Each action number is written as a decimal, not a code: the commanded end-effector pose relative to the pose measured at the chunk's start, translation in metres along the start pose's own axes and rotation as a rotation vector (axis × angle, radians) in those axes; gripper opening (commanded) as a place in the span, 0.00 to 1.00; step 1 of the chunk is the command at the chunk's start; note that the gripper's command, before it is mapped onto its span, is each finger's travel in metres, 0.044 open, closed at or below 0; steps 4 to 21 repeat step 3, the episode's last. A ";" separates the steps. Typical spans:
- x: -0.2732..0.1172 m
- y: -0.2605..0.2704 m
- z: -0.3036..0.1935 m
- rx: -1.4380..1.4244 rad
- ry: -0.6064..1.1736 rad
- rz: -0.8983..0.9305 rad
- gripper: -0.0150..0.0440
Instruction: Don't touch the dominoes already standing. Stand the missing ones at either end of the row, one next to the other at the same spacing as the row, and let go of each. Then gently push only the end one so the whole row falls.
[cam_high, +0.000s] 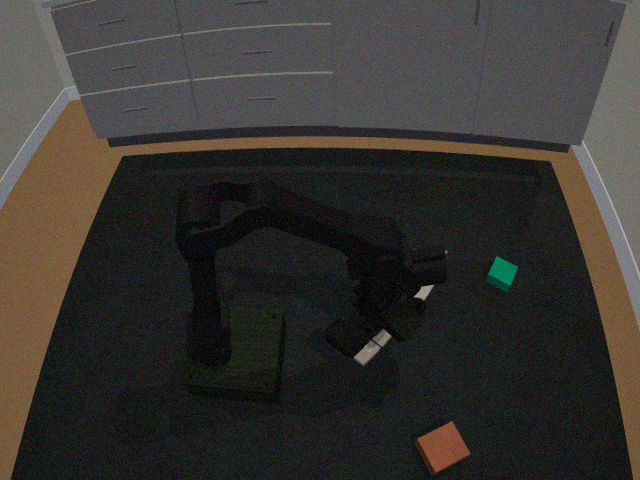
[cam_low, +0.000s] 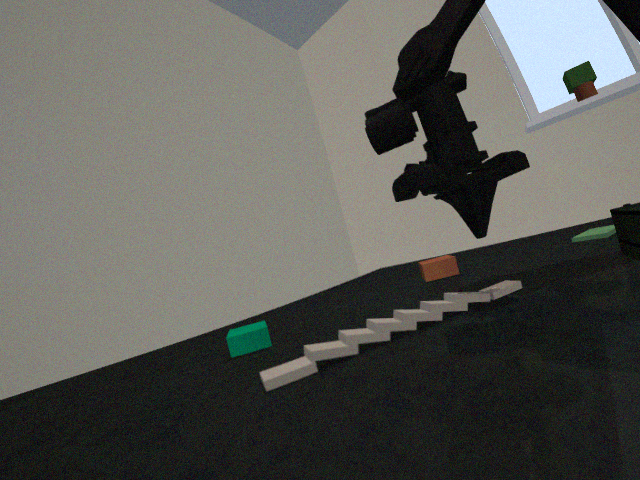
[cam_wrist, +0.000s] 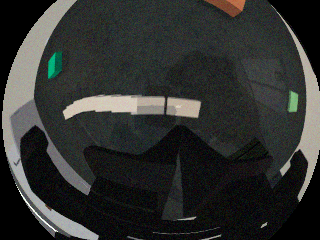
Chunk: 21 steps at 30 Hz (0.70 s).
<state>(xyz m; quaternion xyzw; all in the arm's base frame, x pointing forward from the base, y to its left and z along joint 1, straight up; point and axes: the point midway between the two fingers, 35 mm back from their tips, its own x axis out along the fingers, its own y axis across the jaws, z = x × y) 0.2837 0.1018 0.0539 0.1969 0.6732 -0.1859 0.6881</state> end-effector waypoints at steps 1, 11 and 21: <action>-0.001 0.000 -0.001 0.005 0.002 0.002 0.25; -0.001 0.000 -0.001 0.005 0.002 0.002 0.25; -0.001 0.000 -0.001 0.005 0.002 0.002 0.25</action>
